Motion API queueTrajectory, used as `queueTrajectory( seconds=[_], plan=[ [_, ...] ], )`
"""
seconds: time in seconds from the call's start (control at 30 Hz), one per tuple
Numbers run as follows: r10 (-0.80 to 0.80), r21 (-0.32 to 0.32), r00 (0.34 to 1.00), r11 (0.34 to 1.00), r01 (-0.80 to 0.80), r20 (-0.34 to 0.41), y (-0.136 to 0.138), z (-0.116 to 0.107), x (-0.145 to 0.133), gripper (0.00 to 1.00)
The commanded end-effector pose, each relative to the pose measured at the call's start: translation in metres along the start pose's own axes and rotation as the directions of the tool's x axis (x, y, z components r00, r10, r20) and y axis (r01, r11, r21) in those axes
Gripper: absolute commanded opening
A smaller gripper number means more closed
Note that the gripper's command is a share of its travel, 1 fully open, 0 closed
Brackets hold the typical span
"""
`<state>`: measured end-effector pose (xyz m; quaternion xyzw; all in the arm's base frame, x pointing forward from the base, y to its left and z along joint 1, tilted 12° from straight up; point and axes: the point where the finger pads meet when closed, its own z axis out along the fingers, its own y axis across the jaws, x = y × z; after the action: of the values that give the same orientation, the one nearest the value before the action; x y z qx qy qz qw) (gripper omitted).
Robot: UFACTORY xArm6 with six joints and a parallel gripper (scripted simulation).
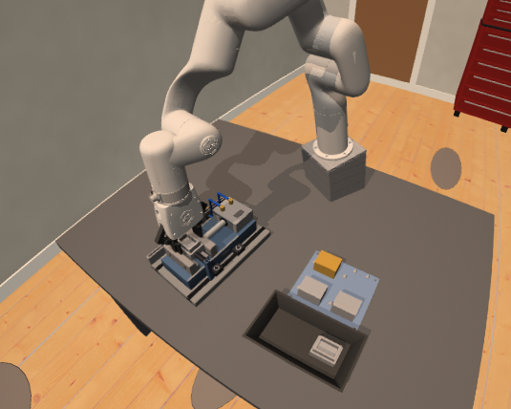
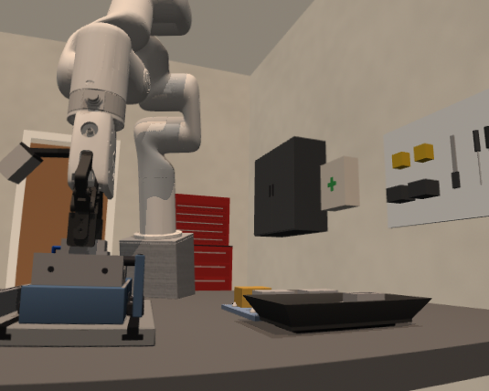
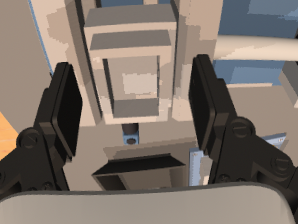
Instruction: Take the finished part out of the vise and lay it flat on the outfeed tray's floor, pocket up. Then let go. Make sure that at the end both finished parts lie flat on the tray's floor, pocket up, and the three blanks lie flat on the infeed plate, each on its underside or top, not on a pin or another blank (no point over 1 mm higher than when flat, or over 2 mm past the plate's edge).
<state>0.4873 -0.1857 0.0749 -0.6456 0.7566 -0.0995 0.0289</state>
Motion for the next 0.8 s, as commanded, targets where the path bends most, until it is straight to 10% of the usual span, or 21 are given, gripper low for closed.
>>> queueTrajectory(
  seconds=[0.0,0.4,0.43,0.77],
  plan=[
    [0.000,0.004,1.000,1.000,0.000,-0.001,-0.0016,-0.0015,0.0003,0.69],
    [0.000,0.004,1.000,1.000,0.000,-0.001,-0.0016,-0.0015,0.0003,0.69],
    [0.000,0.004,1.000,1.000,0.000,-0.001,-0.0016,-0.0015,0.0003,0.00],
    [0.000,0.004,1.000,1.000,0.000,-0.001,-0.0016,-0.0015,0.0003,0.00]
  ],
)
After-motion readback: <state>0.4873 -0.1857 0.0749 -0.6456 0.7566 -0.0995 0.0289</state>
